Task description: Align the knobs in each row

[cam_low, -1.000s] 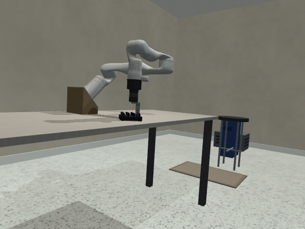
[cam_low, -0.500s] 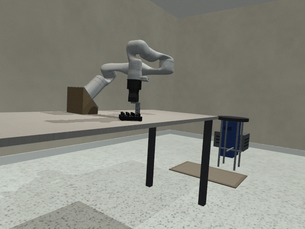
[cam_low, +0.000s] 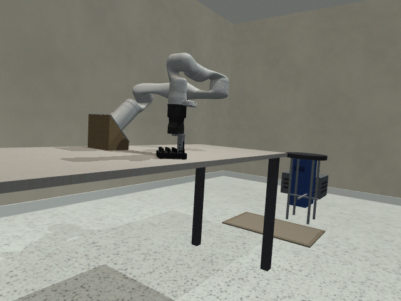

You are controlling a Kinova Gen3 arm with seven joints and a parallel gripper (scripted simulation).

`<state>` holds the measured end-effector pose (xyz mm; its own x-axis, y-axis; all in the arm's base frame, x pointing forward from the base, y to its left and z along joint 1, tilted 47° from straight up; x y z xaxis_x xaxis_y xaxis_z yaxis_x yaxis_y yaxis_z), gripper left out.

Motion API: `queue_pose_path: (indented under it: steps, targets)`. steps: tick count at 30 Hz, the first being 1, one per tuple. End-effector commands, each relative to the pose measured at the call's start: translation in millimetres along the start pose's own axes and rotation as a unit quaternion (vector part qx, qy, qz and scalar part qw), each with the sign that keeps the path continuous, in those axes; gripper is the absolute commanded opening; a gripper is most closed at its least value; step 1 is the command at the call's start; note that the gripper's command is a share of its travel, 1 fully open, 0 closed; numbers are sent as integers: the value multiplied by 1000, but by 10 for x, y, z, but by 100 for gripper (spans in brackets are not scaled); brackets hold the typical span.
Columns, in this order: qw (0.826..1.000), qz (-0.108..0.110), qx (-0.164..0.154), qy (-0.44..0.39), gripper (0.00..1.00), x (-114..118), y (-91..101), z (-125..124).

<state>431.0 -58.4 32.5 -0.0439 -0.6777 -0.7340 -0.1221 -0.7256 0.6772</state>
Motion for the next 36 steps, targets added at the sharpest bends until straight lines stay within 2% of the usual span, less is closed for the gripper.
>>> queue_pose_path:
  steps: [1,10,24,36]
  targets:
    - [1000,1,0,-18,30,-3,7,-2]
    - [996,1,0,-85,30,-4,7,-2]
    - [980,1,0,-198,30,-4,7,-2]
    - [954,1,1,-299,30,-4,7,-2]
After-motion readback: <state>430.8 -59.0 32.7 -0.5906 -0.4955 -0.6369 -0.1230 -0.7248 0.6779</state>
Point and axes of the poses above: the point where the finger pads meet when closed, its own y axis back along the fingers, its own x axis across the jaws, z = x × y, the point moved 5 cm from there along y, back along the fingers, and after that the axes turned 14 degrees about -y, right-handed, at the moved point
